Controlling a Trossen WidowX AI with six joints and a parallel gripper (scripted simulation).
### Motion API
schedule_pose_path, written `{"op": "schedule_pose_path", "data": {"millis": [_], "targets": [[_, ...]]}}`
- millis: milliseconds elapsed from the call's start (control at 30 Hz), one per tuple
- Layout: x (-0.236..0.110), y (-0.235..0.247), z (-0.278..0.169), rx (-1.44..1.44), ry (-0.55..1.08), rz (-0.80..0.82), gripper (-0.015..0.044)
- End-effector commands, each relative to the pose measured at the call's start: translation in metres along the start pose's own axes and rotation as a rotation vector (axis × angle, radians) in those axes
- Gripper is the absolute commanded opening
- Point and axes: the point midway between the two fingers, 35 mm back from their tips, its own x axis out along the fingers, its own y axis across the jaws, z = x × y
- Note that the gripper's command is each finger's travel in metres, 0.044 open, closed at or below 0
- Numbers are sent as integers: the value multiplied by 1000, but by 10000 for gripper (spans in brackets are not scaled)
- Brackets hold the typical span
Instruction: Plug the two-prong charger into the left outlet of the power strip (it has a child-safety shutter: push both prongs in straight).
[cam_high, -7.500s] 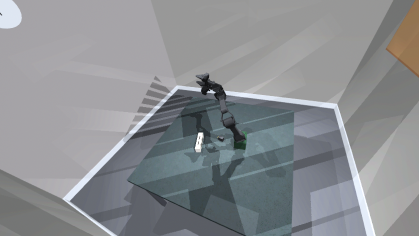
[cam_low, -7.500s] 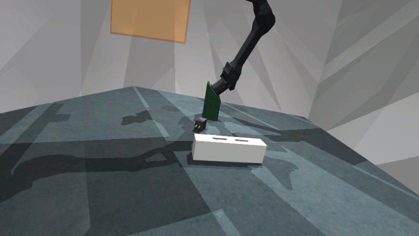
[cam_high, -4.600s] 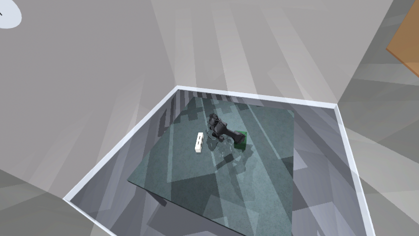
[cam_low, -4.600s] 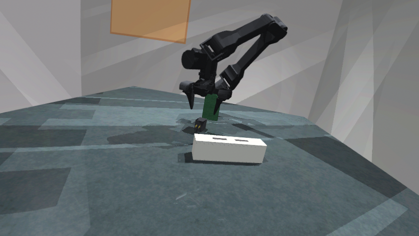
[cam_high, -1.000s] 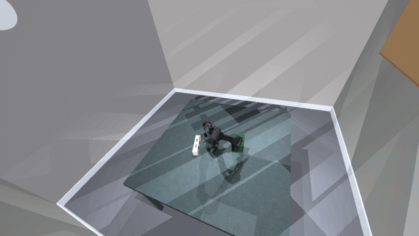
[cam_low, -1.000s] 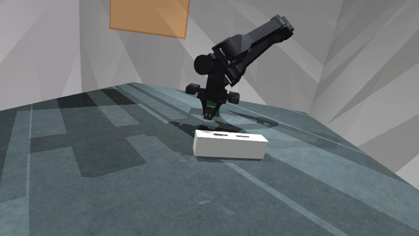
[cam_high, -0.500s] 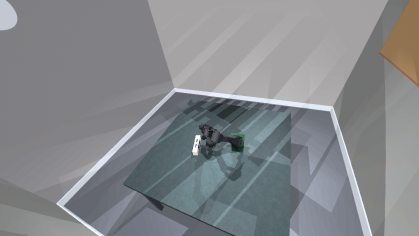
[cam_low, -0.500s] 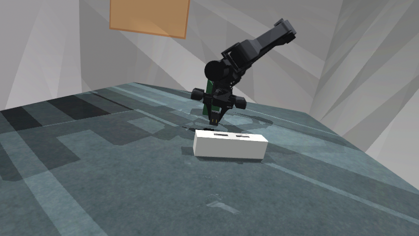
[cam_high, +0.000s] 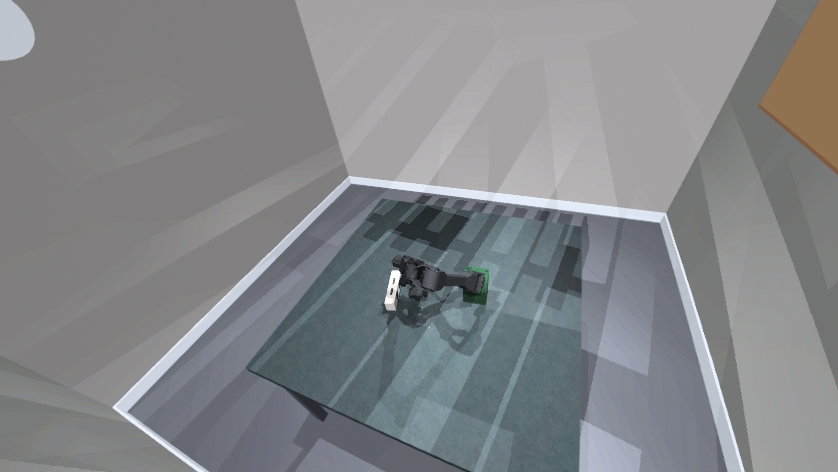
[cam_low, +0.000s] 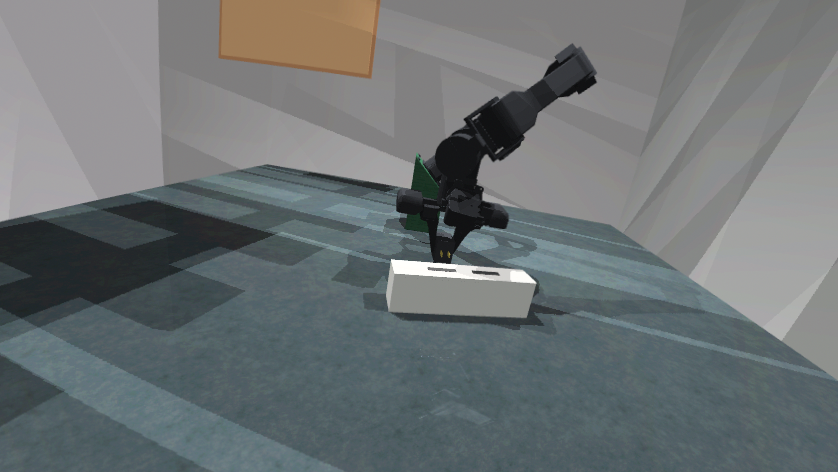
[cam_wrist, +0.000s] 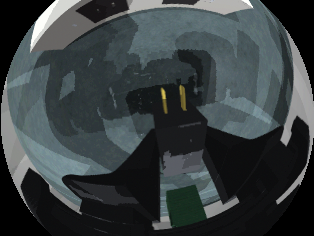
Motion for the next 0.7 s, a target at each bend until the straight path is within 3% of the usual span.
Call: {"op": "schedule_pose_path", "data": {"millis": [0, 667], "targets": [[0, 8, 8, -32, -14, 4, 0], [4, 23, 28, -84, -14, 10, 0]]}}
